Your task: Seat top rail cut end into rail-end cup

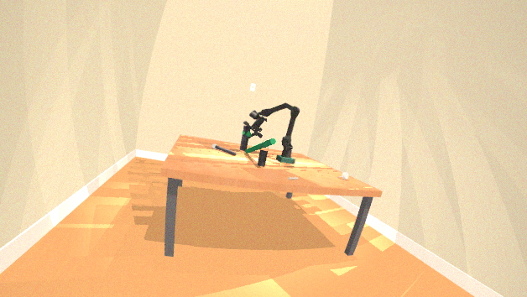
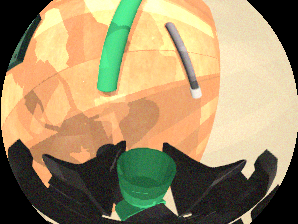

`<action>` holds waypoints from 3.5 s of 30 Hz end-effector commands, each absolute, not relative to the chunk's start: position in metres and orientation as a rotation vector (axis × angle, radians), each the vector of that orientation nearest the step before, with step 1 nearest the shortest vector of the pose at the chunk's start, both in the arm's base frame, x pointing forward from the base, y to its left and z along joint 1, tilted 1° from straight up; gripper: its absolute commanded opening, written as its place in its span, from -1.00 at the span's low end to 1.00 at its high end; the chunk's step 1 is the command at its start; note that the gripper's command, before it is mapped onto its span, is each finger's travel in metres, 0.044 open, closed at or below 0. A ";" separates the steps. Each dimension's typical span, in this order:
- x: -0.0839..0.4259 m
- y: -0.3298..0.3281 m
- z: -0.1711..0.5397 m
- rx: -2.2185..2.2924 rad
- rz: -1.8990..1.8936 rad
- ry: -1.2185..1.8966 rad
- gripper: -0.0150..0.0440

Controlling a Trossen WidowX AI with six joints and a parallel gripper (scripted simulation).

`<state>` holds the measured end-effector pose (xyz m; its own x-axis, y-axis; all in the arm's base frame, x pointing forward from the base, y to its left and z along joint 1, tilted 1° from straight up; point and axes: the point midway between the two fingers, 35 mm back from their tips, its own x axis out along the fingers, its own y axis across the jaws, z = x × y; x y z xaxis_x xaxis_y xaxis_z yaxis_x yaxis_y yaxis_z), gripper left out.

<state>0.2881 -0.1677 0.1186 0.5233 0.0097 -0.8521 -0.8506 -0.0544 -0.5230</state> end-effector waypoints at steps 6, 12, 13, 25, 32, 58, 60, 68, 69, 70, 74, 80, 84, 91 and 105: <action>0.288 -0.158 0.129 -1.464 0.829 0.771 0.75; 0.286 -0.133 0.152 -1.462 0.829 0.771 1.00; 0.286 -0.130 0.155 -1.462 0.829 0.771 1.00; 0.288 -0.085 0.185 -0.963 0.557 0.932 1.00; 0.280 -0.045 0.215 -0.494 0.272 1.016 1.00; 0.265 -0.006 0.236 0.147 -0.108 1.067 1.00; 0.269 -0.004 0.225 0.290 -0.199 1.113 1.00; 0.283 0.005 0.173 0.906 -0.758 1.237 1.00; 0.284 0.007 0.166 0.974 -0.842 1.238 1.00; 0.284 0.008 0.160 1.039 -0.928 1.234 1.00; 0.285 0.011 0.143 1.188 -1.154 1.203 1.00; 0.285 0.011 0.143 1.188 -1.154 1.203 1.00; 0.285 0.011 0.143 1.188 -1.154 1.203 1.00; 0.287 0.011 0.111 1.188 -1.154 1.203 1.00; 0.287 0.011 0.091 1.188 -1.154 1.203 1.00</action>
<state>0.2877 0.0111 0.0943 0.0336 -0.0021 -0.9994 0.9982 0.0500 0.0334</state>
